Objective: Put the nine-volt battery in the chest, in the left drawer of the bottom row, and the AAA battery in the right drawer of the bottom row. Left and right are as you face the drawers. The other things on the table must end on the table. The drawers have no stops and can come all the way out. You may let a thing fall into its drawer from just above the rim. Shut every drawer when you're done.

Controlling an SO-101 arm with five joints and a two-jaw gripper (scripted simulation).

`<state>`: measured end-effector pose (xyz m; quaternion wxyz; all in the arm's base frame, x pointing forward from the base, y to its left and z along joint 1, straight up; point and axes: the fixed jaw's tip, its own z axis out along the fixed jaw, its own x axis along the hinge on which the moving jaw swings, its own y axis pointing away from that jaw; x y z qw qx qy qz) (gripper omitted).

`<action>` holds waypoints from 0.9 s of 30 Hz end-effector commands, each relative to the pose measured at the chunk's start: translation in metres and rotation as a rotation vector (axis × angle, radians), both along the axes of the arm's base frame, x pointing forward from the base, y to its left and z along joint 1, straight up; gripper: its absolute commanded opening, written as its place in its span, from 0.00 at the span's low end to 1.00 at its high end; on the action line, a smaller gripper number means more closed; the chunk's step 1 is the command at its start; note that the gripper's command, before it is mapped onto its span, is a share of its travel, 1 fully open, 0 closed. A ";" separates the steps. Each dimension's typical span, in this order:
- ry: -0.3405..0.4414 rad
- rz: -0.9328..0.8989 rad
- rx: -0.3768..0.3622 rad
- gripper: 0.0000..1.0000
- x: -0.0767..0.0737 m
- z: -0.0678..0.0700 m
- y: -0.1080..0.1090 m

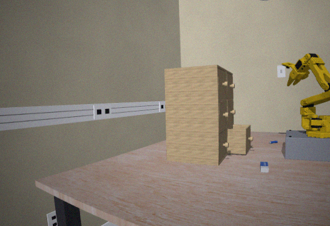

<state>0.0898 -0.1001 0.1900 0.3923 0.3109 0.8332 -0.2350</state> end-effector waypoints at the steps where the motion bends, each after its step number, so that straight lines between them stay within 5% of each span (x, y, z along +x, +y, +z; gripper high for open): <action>1: 0.129 0.069 0.004 0.19 0.008 -0.001 -0.012; 12: 0.389 0.266 0.019 0.19 0.027 -0.016 -0.038; 24: 0.684 0.583 0.060 0.19 0.050 -0.058 -0.072; 27: 0.705 0.612 0.064 0.19 0.052 -0.063 -0.074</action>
